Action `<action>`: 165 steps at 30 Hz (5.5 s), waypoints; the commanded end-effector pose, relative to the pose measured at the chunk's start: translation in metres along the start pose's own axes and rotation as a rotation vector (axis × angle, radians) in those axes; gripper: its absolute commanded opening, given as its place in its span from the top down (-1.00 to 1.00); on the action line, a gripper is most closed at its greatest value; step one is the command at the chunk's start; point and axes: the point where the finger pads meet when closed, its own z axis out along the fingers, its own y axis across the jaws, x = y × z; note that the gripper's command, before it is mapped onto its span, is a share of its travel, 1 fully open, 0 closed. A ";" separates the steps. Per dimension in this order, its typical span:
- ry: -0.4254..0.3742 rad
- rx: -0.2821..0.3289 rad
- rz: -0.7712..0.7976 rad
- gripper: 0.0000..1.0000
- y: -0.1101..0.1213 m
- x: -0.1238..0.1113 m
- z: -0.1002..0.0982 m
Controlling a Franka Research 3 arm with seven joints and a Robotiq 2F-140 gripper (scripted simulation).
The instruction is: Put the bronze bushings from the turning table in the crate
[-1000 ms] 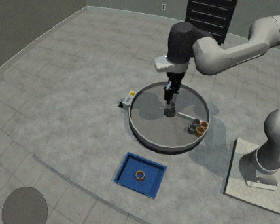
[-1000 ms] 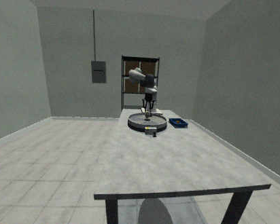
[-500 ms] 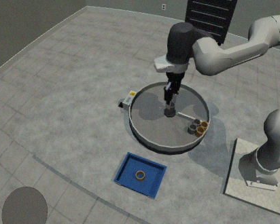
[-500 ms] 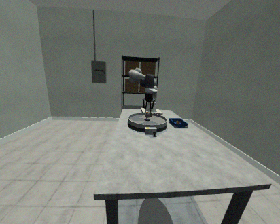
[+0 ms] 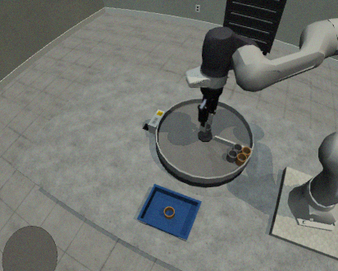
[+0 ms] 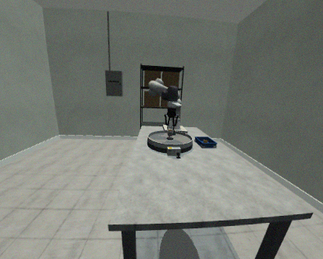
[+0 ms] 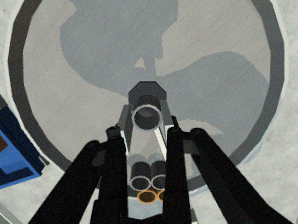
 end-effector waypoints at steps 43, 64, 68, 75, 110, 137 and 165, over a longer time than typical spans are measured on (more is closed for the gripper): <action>0.005 -0.001 0.003 1.00 0.001 0.003 0.016; 0.005 -0.001 0.003 1.00 0.001 0.003 0.016; 0.005 -0.001 0.003 1.00 0.001 0.003 0.016; 0.005 -0.001 0.003 1.00 0.000 0.003 0.017; 0.005 -0.001 0.003 1.00 0.000 0.002 0.022; 0.005 -0.001 0.003 0.43 0.000 0.002 0.022; 0.005 -0.001 0.003 0.43 0.000 0.002 0.022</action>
